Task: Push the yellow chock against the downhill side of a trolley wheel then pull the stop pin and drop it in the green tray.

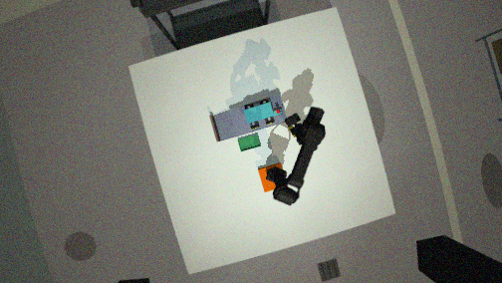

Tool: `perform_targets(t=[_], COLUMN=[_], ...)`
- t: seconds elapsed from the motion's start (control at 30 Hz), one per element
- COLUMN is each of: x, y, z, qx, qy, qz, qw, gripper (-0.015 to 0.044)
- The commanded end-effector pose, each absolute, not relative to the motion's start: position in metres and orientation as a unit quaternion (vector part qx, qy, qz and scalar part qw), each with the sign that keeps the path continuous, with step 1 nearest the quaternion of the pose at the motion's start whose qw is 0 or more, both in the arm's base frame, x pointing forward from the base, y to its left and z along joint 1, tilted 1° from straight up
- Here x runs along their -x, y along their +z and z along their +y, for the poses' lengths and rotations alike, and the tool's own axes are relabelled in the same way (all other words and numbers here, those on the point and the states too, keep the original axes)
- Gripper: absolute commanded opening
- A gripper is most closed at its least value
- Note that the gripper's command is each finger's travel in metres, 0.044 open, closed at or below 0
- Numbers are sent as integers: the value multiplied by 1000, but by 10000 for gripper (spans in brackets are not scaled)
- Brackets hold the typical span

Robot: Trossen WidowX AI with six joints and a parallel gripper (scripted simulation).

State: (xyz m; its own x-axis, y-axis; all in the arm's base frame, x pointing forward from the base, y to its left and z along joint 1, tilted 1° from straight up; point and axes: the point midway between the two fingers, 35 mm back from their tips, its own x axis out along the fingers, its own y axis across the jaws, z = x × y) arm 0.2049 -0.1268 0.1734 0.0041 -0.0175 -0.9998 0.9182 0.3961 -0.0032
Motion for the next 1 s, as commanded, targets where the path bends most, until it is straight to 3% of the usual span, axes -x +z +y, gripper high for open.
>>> perform_targets(t=[0.0,0.97], x=[-206,-206], y=[176,176], z=[-126,-126], qx=[-380,-52], qy=[-386,-63], qz=[589,701], qw=[599,709], gripper=[0,0])
